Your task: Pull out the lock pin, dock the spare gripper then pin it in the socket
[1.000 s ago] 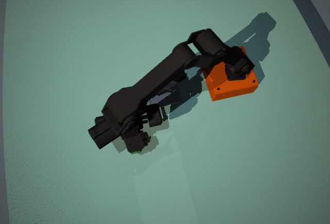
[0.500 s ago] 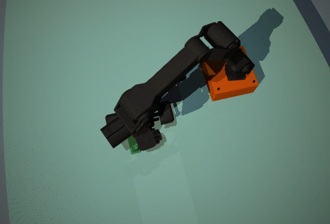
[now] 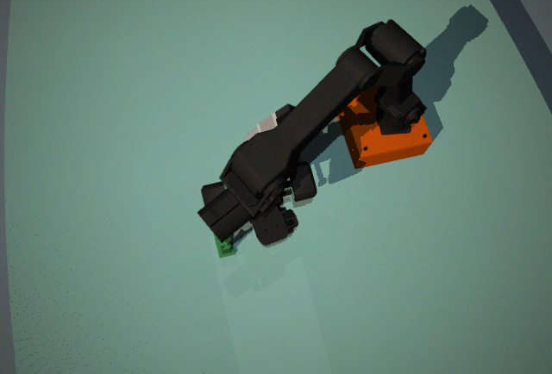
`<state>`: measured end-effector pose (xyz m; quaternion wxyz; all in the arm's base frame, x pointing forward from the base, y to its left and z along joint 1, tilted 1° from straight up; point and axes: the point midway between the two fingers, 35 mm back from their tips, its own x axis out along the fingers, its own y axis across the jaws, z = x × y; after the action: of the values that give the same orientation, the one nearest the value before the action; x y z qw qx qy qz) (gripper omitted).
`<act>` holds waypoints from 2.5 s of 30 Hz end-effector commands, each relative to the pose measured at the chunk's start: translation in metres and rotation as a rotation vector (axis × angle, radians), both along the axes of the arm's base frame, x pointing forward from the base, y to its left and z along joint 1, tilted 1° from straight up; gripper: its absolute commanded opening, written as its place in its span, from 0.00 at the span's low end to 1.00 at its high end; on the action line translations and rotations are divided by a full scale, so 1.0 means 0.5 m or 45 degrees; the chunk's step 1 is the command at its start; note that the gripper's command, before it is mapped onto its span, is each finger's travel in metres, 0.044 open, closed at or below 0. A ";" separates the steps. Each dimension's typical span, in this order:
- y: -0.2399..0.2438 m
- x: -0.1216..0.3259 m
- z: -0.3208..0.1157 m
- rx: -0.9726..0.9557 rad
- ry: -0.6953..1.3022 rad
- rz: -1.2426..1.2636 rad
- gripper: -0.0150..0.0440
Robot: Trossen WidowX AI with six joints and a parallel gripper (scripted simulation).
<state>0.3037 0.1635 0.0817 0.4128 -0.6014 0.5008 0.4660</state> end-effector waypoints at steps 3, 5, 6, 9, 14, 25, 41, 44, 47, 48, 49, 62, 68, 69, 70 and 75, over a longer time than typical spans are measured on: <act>-0.004 -0.033 0.003 0.006 0.002 0.001 0.25; -0.006 -0.045 0.003 0.006 0.003 0.002 0.25; -0.007 -0.050 0.004 0.006 0.003 0.002 0.25; -0.011 -0.068 0.004 0.007 0.004 0.003 0.25; -0.013 -0.076 -0.001 0.007 0.005 0.003 0.25; -0.010 -0.074 -0.095 0.008 0.007 0.003 0.25; -0.030 -0.072 -0.098 0.008 0.010 0.001 0.25; -0.035 -0.070 -0.100 0.008 0.009 0.001 0.25; -0.038 -0.069 -0.099 0.009 0.008 0.002 0.25; -0.039 -0.069 -0.099 0.009 0.008 0.002 0.25; -0.040 -0.069 -0.099 0.009 0.007 0.002 0.25; -0.056 -0.069 -0.099 0.010 0.005 0.002 0.25; -0.064 -0.066 -0.100 0.010 0.006 0.002 0.25; -0.064 -0.066 -0.100 0.010 0.006 0.002 0.25; -0.065 -0.066 -0.100 0.010 0.006 0.002 0.25; -0.072 -0.065 -0.100 0.010 0.007 0.002 0.25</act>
<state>0.2711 0.1303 0.0323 0.4140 -0.5982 0.4992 0.4706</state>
